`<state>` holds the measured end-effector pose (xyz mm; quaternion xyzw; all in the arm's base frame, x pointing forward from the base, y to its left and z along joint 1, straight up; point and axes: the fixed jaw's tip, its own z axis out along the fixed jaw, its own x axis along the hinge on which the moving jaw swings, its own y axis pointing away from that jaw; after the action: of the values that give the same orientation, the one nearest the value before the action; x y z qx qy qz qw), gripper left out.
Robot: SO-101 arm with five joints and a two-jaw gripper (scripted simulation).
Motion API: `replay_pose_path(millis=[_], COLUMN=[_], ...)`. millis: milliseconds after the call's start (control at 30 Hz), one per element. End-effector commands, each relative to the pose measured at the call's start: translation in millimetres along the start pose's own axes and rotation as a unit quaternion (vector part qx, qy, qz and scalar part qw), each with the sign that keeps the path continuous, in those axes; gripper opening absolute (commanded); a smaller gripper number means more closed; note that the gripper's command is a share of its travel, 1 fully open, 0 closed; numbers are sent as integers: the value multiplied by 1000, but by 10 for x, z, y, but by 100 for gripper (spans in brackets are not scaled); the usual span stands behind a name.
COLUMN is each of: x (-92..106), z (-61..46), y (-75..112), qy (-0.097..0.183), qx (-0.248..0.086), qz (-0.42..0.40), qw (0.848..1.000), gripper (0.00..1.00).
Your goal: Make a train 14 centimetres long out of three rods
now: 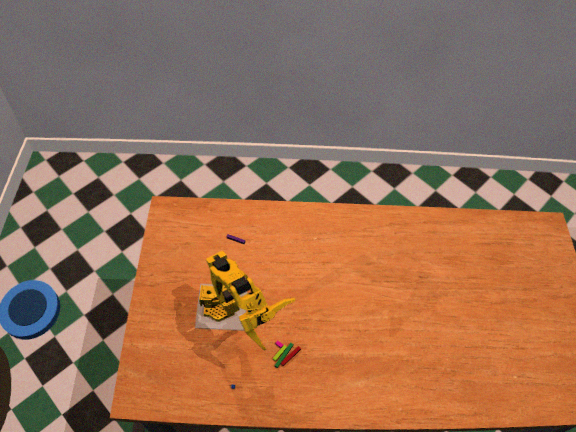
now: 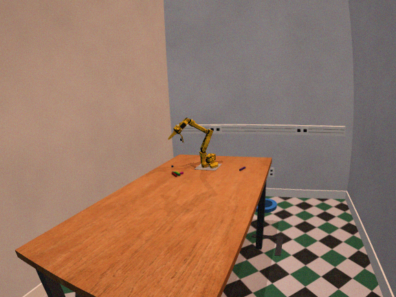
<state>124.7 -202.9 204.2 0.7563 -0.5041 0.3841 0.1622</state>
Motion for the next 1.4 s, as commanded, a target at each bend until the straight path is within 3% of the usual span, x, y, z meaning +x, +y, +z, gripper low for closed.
replay_pose_path(millis=[0,800,1133,1367], x=[3,-18,-136,-328], z=[-8,-13,-41,-88], y=[0,4,26,60], qy=[1,-2,-20,-47], qx=[1,0,-6,-21], qz=[1,14,88,207], qw=[1000,1000,996,977], gripper=[100,100,100,100])
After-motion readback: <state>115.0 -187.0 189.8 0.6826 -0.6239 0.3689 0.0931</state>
